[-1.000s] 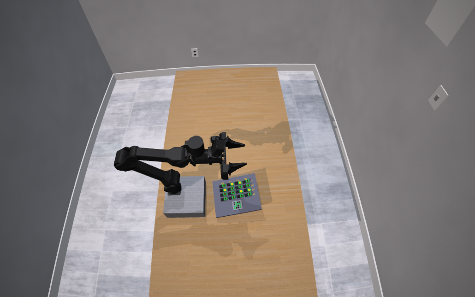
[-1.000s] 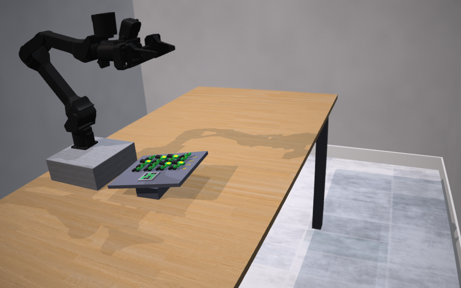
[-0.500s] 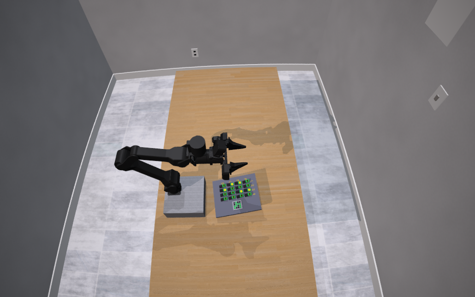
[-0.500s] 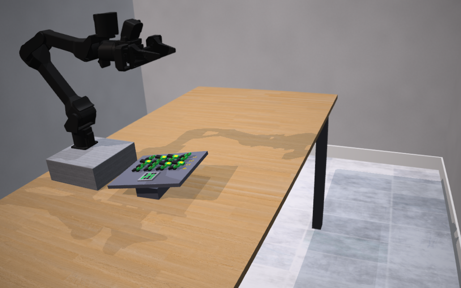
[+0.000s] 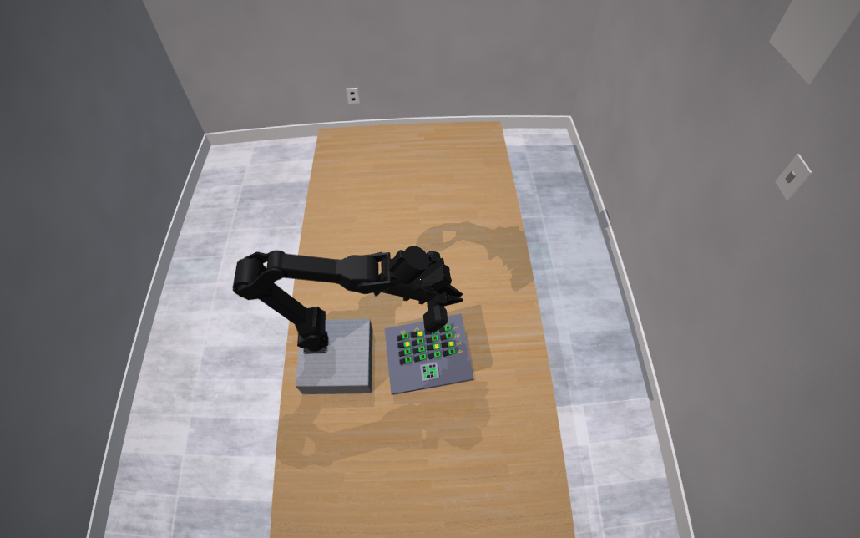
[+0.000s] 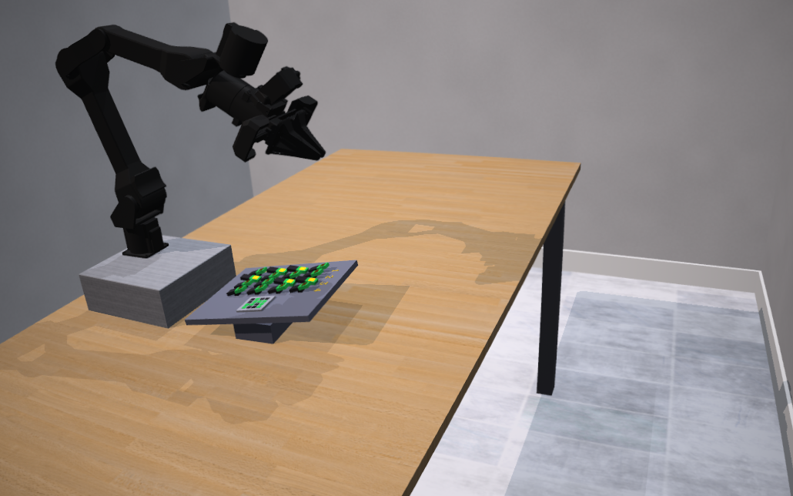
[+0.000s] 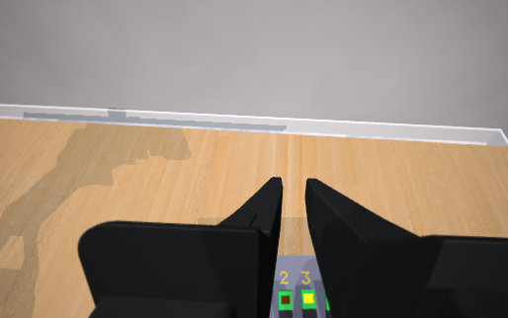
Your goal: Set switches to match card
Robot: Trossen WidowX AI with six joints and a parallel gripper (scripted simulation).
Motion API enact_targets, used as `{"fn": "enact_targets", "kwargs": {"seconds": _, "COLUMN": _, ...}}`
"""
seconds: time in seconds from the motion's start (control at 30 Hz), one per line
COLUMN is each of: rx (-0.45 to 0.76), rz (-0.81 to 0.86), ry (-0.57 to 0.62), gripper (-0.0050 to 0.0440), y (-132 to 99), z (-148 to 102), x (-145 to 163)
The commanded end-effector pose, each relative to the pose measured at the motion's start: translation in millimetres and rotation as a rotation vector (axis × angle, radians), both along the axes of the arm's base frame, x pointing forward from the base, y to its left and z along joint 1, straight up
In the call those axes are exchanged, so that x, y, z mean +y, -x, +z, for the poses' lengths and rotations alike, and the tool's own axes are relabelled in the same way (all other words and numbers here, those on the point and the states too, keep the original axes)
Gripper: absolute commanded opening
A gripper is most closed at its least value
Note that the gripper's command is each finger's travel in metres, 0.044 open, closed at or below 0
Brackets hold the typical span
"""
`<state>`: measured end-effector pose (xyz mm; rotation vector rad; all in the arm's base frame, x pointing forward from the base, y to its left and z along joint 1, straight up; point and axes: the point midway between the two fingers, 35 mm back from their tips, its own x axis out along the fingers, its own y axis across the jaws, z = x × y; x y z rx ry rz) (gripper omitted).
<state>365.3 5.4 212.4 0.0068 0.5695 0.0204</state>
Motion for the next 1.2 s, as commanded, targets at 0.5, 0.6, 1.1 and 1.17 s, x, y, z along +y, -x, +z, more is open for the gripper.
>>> {"fn": "enact_targets", "kwargs": {"seconds": 0.5, "rx": 0.648, "rz": 0.043, "ry": 0.038, "gripper": 0.0, "y": -4, "z": -85, "x": 12}}
{"fn": "enact_targets", "kwargs": {"seconds": 0.6, "rx": 0.777, "rz": 0.052, "ry": 0.047, "gripper": -0.0001, "y": 2, "z": -100, "x": 14}}
{"fn": "enact_targets", "kwargs": {"seconds": 1.1, "rx": 0.857, "rz": 0.051, "ry": 0.049, "gripper": -0.0027, "y": 2, "z": -144, "x": 14}}
{"fn": "enact_targets", "kwargs": {"seconds": 1.17, "rx": 0.858, "rz": 0.052, "ry": 0.049, "gripper": -0.0043, "y": 2, "z": -145, "x": 14}}
